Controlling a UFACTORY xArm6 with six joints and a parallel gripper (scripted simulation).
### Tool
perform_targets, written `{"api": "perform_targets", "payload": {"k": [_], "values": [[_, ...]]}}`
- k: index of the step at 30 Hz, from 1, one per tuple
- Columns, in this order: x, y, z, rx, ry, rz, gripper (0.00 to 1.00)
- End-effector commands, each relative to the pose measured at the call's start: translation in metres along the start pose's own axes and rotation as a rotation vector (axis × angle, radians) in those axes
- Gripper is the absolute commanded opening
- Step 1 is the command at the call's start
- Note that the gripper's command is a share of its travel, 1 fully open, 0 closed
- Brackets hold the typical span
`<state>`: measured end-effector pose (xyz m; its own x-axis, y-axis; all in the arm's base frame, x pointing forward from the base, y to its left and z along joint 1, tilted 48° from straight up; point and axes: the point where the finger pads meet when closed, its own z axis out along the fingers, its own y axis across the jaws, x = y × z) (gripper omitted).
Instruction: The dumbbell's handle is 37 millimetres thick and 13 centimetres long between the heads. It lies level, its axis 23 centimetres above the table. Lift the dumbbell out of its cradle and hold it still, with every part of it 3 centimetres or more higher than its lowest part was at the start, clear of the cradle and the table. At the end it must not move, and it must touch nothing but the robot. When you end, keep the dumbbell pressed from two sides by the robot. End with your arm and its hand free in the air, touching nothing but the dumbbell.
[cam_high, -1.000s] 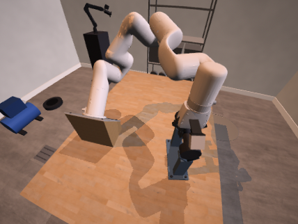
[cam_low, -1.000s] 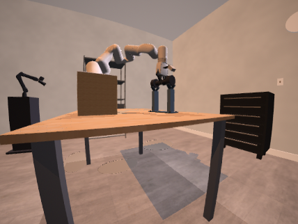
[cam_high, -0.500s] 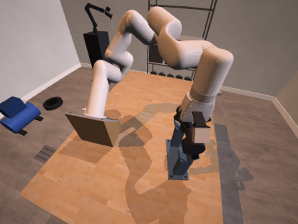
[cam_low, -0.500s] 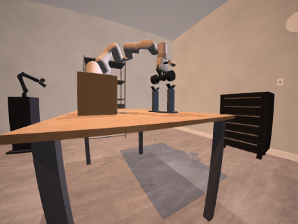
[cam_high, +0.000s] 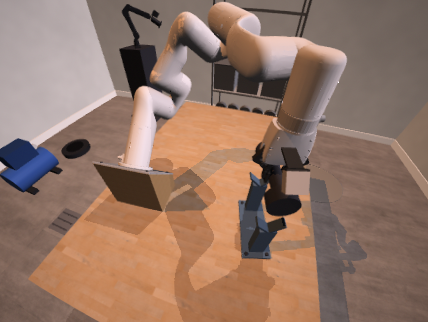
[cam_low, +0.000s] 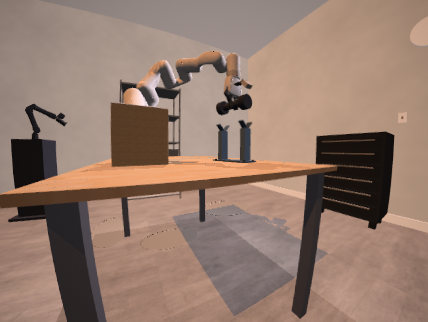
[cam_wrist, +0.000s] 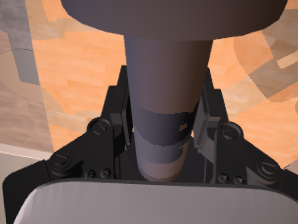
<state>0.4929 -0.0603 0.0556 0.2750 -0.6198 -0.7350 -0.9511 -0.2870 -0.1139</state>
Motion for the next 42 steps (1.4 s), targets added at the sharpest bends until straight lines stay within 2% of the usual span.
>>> {"api": "perform_targets", "payload": {"k": [1, 16, 42], "values": [[0.000, -0.001, -0.004, 0.003, 0.003, -0.001, 0.00], [0.001, -0.002, -0.026, 0.004, 0.002, -0.003, 0.00], [0.001, -0.002, -0.029, 0.004, 0.002, -0.003, 0.00]]}}
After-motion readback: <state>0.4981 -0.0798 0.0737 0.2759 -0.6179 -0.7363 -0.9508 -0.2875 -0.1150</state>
